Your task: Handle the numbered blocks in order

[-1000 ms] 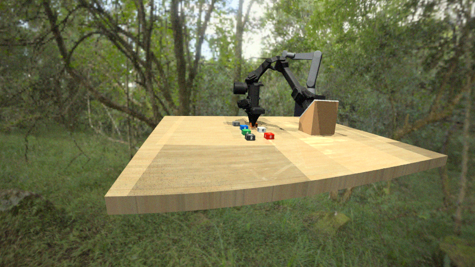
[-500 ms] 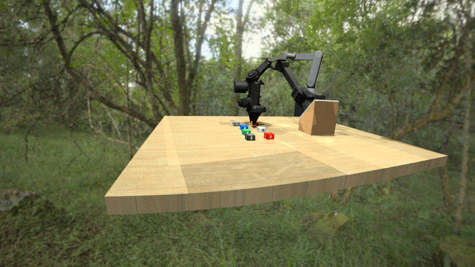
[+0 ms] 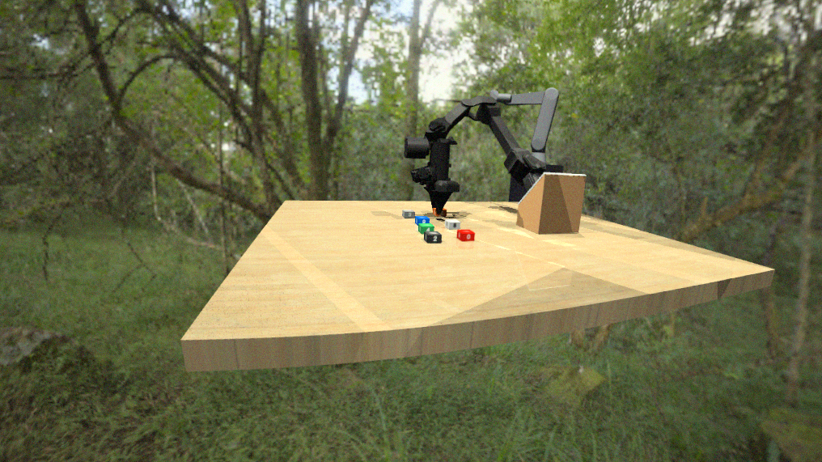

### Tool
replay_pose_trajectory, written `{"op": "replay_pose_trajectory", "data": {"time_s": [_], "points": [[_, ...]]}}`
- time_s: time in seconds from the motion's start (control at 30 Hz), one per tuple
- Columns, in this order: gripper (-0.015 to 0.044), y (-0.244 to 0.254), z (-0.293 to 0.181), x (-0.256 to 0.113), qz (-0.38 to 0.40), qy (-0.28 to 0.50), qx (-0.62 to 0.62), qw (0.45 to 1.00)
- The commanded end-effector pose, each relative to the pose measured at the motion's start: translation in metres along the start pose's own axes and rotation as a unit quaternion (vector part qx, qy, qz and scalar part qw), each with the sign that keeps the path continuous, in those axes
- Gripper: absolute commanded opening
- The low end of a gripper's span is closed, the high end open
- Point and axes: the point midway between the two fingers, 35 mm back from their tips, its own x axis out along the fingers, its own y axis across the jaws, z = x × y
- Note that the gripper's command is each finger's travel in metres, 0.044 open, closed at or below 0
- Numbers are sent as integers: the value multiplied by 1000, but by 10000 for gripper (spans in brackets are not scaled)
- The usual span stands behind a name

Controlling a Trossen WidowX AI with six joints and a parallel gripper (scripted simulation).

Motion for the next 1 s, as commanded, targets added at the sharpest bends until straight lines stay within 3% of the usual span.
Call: {"op": "replay_pose_trajectory", "data": {"time_s": [0.0,0.7,0.97], "points": [[120,-1,1,0,-2,-1,4,1000],[120,-1,1,14,-2,-1,4,1000],[330,-1,1,14,-2,-1,4,1000]]}}
